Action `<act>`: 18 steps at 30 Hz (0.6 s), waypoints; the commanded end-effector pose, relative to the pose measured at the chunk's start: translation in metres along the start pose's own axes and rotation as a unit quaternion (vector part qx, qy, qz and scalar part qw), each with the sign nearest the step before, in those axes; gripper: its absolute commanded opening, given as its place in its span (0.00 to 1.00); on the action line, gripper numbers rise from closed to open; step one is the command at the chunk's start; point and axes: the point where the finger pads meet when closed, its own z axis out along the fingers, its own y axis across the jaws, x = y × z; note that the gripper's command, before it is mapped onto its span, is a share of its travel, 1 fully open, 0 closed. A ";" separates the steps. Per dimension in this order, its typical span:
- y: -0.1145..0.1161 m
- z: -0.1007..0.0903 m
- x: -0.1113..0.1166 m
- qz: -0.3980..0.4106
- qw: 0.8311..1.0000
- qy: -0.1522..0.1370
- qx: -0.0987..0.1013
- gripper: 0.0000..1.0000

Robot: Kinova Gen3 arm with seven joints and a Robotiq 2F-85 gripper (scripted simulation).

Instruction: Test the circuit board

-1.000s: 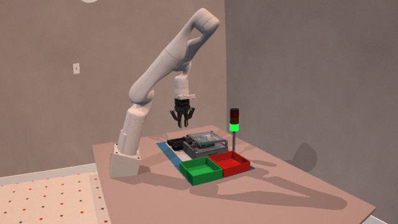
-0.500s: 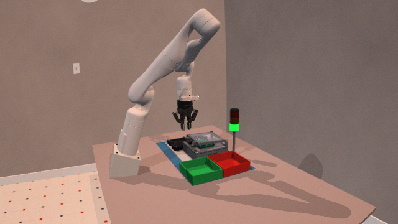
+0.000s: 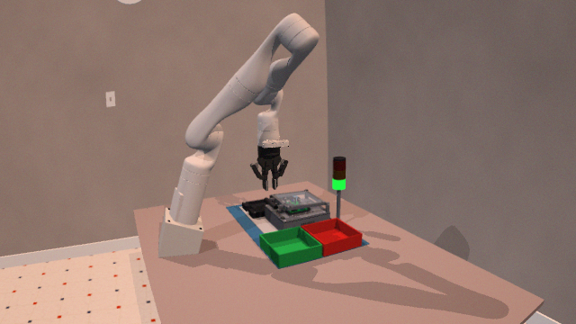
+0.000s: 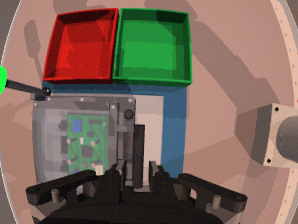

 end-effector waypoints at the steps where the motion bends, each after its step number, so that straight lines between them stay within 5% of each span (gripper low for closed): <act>1: 0.000 0.001 0.000 0.000 1.000 0.000 0.000 0.26; 18: 0.000 0.013 0.000 0.000 1.000 0.000 0.000 0.26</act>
